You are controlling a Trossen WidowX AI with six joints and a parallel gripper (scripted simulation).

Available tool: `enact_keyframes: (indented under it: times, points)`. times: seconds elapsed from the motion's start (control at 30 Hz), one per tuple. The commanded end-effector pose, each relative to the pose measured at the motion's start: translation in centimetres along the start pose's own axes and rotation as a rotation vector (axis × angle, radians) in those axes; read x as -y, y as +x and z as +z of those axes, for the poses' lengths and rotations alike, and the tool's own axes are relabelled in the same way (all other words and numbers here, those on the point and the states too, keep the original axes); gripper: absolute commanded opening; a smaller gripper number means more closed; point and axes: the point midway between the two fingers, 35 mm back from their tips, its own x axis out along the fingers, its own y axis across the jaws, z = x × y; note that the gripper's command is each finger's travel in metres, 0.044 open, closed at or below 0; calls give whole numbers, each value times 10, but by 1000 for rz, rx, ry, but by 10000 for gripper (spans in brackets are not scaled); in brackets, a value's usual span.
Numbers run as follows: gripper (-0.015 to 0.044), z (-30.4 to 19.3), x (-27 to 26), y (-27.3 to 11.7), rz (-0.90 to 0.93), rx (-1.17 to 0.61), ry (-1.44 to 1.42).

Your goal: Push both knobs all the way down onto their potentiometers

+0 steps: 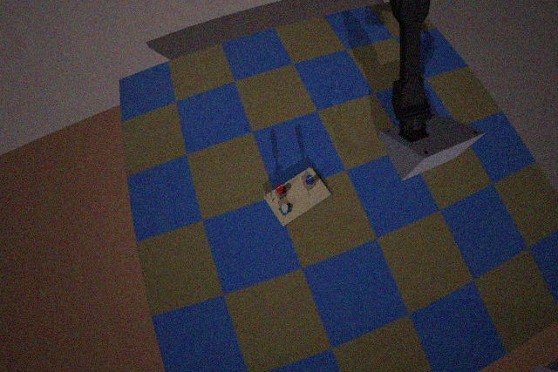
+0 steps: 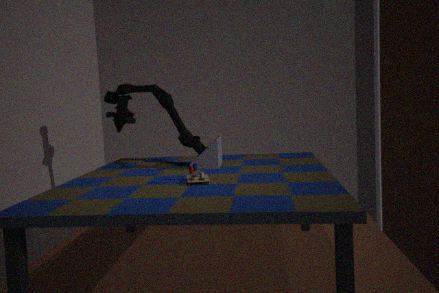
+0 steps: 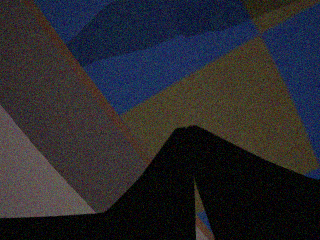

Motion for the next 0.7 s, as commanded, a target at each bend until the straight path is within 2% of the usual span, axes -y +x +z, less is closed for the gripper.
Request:
enact_keyframes:
  times: [0.0,0.67]
  points:
    - [0,-13,10,19,-54,-24,-98]
    - [0,-86,73,69,-238,-170,-530]
